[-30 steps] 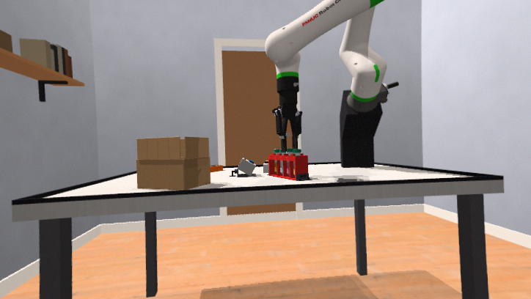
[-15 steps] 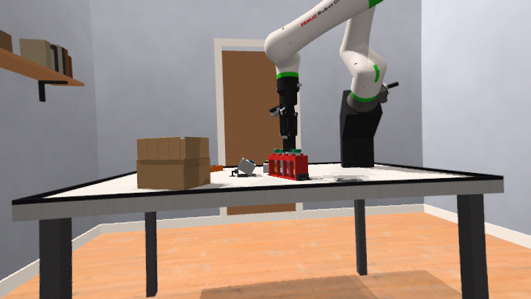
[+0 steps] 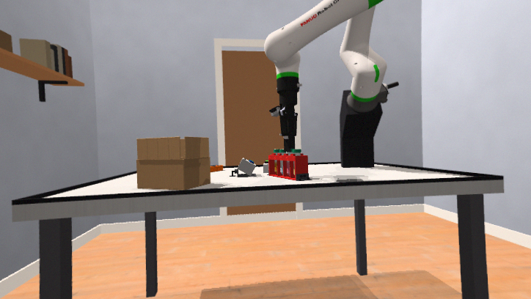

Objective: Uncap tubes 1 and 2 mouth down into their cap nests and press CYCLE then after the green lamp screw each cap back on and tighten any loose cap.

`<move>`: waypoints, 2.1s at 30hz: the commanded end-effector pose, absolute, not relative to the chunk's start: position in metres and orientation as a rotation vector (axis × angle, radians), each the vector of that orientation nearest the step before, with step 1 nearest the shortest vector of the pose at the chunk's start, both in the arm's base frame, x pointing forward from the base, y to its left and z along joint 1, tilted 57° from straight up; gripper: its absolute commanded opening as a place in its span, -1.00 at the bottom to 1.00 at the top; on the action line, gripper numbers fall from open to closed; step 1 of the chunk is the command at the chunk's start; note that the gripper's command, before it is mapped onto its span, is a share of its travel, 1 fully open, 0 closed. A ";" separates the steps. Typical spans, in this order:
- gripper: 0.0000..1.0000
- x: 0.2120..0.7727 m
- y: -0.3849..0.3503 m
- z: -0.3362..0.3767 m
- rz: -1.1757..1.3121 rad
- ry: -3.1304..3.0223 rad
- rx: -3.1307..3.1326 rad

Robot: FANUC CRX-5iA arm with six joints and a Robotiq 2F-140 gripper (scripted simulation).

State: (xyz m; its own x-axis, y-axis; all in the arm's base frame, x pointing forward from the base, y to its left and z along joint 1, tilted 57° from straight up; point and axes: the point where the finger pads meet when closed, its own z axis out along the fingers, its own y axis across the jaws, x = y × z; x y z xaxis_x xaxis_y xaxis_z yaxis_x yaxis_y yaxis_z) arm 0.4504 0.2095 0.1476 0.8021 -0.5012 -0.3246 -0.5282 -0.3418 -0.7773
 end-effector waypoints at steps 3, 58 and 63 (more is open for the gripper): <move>-0.41 0.451 0.209 0.148 0.150 0.964 -1.915; -0.18 0.451 0.209 0.148 0.317 1.236 -1.768; -0.18 0.451 0.209 0.148 0.201 1.048 -1.874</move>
State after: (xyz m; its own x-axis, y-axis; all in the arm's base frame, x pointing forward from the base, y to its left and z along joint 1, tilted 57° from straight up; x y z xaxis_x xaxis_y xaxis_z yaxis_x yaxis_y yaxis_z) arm 0.4503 0.2099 0.1473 0.5120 -0.6058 -0.6090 -0.8127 -0.1122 -0.5717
